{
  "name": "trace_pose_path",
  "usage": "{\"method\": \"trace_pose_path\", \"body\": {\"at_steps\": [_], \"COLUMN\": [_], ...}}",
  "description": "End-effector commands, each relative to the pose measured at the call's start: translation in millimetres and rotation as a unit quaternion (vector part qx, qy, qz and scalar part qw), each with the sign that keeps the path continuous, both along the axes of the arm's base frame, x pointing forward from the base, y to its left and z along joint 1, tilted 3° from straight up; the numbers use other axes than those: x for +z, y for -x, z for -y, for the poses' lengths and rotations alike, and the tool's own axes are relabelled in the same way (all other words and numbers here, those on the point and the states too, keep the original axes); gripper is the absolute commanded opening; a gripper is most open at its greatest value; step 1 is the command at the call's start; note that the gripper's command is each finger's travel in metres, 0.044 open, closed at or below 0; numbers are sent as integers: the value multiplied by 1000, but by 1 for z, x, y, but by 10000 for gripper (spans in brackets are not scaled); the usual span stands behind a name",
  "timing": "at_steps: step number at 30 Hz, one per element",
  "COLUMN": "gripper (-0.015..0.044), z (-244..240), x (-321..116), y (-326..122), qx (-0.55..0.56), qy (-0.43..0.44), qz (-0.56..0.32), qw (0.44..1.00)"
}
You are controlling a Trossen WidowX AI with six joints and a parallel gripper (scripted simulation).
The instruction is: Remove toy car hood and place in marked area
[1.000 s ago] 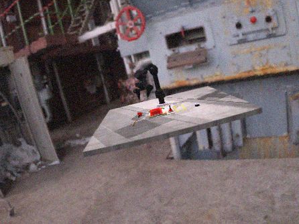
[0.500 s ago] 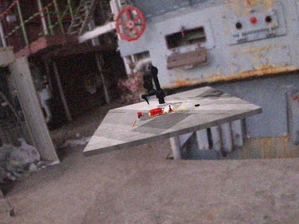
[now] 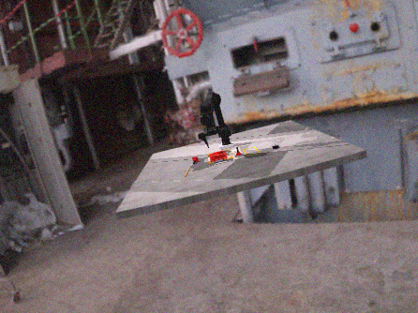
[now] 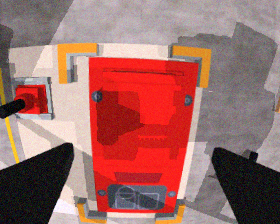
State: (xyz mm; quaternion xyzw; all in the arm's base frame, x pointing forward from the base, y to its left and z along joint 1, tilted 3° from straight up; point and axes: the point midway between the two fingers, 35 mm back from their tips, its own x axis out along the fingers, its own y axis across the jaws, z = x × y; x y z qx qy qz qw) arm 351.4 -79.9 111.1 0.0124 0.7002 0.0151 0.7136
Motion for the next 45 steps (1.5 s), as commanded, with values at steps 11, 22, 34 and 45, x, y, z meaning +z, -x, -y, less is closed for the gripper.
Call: {"method": "trace_pose_path", "body": {"at_steps": [11,22,34,45], "gripper": [440,440,440,440], "z": [0,0,-1,-1], "x": [-15,-26,-37,-46], "y": [1,1,2,3], "qx": [2,2,2,2], "qy": [1,1,1,1], "qz": [-3,-3,-3,-3], "qw": [1000,1000,1000,1000]}}
